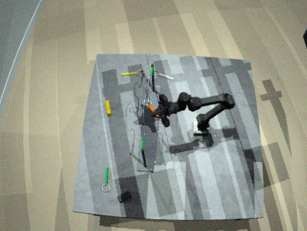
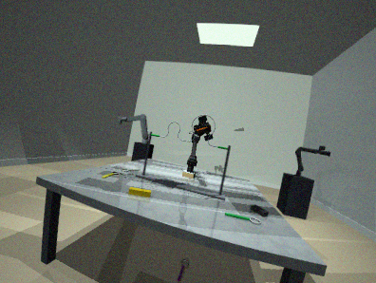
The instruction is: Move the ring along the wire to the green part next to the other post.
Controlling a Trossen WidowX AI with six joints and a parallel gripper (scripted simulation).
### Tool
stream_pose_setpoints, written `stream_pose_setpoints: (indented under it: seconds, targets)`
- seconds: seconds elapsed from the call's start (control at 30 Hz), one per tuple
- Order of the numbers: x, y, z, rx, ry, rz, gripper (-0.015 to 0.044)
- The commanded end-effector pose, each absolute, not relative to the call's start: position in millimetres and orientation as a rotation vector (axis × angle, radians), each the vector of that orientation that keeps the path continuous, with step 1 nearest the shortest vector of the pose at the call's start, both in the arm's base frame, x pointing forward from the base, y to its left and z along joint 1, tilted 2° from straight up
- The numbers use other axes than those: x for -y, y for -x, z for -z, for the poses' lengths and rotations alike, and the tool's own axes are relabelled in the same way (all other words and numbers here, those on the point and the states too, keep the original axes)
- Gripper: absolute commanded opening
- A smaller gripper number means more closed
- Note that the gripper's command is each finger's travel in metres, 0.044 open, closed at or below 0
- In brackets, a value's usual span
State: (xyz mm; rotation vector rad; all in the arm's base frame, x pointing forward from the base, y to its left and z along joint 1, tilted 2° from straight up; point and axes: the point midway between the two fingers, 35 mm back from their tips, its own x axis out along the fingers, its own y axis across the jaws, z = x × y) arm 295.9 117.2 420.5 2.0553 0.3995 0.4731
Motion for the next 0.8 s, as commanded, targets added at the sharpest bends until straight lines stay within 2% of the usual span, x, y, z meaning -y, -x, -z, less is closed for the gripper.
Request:
stream_pose_setpoints:
  seconds: [0.0, 0.77]
  targets:
    - [-117.1, -294.6, -426.0, -0.397, -2.031, -0.482, -0.0150]
    - [-118.4, -294.7, -423.7, -0.417, -1.896, -0.440, -0.0150]
